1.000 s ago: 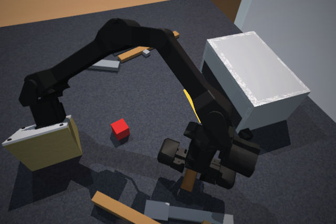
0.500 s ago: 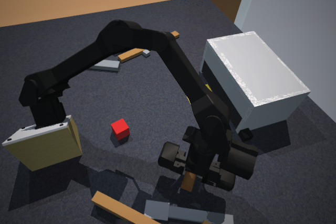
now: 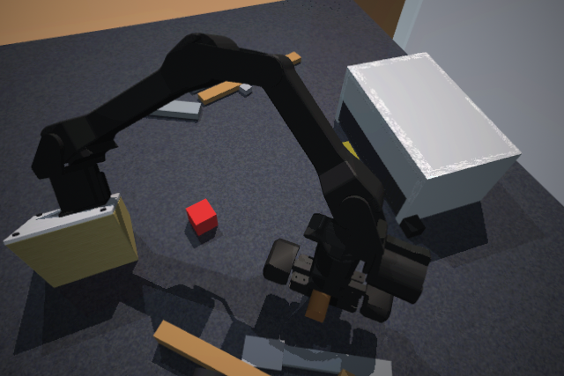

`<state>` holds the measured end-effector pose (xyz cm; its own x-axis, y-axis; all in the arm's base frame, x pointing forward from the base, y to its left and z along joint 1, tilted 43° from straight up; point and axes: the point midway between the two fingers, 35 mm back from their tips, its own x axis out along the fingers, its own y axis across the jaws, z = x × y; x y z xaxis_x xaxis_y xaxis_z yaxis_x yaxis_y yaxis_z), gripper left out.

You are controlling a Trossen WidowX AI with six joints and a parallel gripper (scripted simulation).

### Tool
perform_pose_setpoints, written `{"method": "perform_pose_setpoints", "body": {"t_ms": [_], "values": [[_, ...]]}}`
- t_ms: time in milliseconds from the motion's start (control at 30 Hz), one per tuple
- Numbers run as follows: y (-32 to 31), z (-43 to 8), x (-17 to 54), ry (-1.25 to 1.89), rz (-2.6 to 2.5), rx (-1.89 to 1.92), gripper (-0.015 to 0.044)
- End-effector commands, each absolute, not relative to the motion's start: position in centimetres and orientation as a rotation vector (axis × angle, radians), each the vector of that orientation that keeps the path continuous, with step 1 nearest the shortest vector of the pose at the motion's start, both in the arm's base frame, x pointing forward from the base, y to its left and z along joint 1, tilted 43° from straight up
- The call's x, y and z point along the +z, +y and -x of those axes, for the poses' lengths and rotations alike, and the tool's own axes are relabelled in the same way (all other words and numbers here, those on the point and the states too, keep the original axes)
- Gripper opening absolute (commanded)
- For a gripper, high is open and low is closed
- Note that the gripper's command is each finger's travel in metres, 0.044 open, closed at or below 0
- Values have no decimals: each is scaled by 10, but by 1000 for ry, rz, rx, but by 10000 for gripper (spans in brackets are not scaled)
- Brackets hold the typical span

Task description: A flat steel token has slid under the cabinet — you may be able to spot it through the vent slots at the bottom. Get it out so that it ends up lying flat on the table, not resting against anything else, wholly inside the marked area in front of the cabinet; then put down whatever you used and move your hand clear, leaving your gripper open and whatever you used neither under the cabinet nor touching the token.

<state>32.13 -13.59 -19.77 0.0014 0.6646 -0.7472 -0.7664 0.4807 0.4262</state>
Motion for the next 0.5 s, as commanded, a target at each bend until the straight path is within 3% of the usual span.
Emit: {"method": "perform_pose_setpoints", "body": {"t_ms": [0, 100, 233, 467], "values": [[-137, -322, -198, 1092, 120, 1126, 124], [-137, -322, -198, 1092, 120, 1126, 104], [-137, -322, -198, 1092, 120, 1126, 0], [-137, -322, -198, 1105, 101, 1113, 0]]}}
